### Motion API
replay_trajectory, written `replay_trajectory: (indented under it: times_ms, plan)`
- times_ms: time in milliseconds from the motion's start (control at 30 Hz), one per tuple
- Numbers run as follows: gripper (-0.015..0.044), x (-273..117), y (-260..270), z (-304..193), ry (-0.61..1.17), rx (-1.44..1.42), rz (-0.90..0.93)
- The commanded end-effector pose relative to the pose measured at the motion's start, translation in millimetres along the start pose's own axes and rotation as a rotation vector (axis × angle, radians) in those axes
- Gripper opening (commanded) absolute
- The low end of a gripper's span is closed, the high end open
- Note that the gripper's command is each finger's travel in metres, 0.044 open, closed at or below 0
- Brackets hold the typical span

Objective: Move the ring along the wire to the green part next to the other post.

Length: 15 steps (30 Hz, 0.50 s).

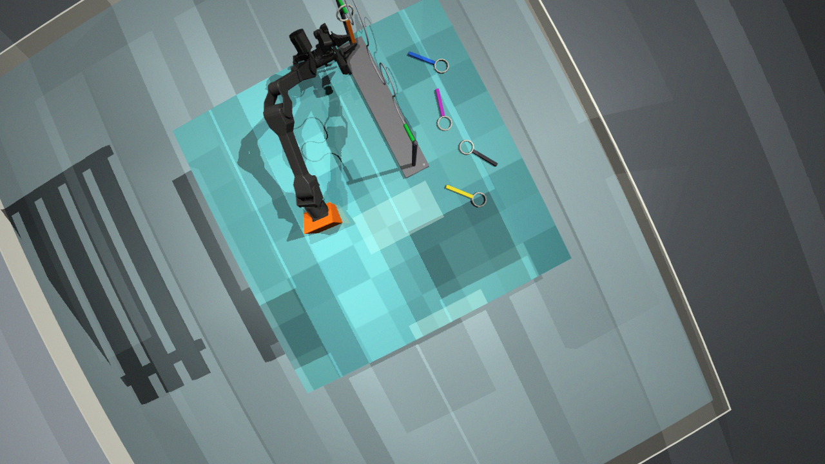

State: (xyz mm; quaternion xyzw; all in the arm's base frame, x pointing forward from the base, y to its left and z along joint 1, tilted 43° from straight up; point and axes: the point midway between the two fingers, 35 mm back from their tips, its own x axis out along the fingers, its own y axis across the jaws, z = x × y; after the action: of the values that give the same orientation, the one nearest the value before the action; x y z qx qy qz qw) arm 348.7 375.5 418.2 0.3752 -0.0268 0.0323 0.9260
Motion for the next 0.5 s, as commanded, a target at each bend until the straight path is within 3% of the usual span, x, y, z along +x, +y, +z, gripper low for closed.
replay_trajectory:
  times_ms: [0, 467]
  plan:
    - [0.0160, 6, 2, 1, 0.000, 0.008, 0.004]
    - [0.0160, 24, 1, 2, 0.000, 0.007, 0.004]
